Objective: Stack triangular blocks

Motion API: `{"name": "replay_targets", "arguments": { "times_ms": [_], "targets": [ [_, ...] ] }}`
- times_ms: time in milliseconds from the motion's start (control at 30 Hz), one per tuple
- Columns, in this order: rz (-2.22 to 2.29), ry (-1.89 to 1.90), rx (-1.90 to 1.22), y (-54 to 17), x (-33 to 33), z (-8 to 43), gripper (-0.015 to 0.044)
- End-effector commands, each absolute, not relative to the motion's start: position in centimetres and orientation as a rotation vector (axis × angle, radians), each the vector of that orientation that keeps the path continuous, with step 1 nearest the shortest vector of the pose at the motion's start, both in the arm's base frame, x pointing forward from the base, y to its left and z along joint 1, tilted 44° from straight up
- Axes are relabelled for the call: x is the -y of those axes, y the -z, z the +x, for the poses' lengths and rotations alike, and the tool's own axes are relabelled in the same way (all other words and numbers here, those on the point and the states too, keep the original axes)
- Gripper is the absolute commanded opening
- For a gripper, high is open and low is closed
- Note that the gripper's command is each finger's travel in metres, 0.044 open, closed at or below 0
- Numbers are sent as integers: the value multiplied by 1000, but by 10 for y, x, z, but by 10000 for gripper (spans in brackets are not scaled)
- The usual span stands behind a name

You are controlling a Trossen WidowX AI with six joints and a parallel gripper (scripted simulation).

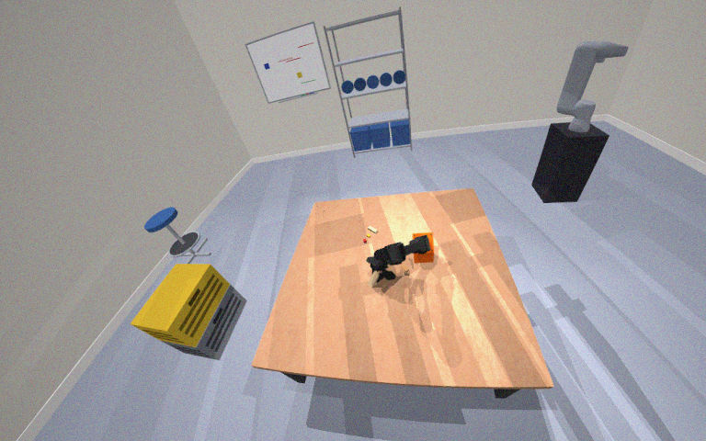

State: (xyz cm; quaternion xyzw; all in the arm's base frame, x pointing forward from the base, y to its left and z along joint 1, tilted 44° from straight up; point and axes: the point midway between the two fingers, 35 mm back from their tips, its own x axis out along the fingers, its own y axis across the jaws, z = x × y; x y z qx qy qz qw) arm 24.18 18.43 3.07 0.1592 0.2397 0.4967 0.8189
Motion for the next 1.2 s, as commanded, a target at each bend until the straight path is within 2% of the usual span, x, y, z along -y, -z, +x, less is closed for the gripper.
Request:
{"name": "replay_targets", "arguments": {
  "times_ms": [0, 167, 533, 1167],
  "targets": [
    [341, -1054, -513, -30, -184, 242, 118],
    [340, -1057, -511, -32, -183, 242, 0],
    [324, -1062, -541, -33, -182, 244, 0],
    [22, -1144, -892, -69, -183, 280, 0]
  ]
}}
